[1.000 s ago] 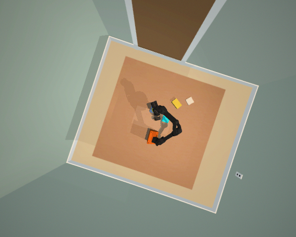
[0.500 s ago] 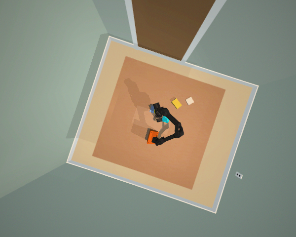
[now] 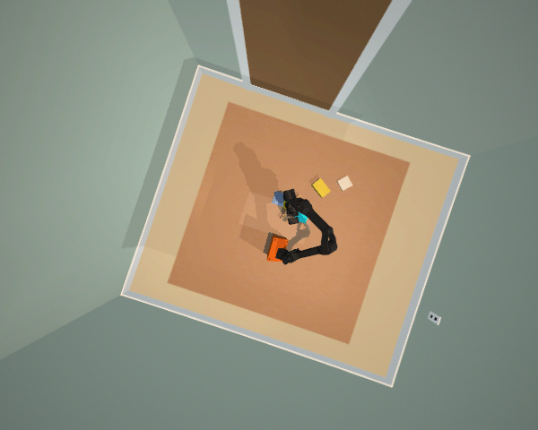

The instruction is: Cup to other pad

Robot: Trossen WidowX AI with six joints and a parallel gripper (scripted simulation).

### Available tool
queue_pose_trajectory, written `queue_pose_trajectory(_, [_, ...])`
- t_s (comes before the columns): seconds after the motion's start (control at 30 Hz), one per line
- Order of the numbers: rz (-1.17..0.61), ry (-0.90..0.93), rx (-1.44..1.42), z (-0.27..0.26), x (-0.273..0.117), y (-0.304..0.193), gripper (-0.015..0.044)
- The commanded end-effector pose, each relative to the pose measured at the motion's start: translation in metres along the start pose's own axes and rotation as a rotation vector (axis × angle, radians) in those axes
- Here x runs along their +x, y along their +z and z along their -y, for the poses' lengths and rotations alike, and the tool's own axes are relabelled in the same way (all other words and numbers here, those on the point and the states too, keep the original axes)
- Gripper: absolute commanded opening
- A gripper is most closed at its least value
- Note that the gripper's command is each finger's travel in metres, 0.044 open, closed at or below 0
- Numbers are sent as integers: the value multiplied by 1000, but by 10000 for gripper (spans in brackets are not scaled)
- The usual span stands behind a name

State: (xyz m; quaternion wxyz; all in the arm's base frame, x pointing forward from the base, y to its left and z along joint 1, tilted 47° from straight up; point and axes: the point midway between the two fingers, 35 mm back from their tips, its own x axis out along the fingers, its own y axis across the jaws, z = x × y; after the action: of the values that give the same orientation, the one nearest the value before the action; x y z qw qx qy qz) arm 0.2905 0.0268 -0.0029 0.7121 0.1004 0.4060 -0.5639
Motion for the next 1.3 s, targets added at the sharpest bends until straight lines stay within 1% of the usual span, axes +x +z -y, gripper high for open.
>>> queue_pose_trajectory(0.0, [2,1,0,8,0,8,0])
queue_pose_trajectory(1.27, [4,-2,-2,62,-2,57,0])
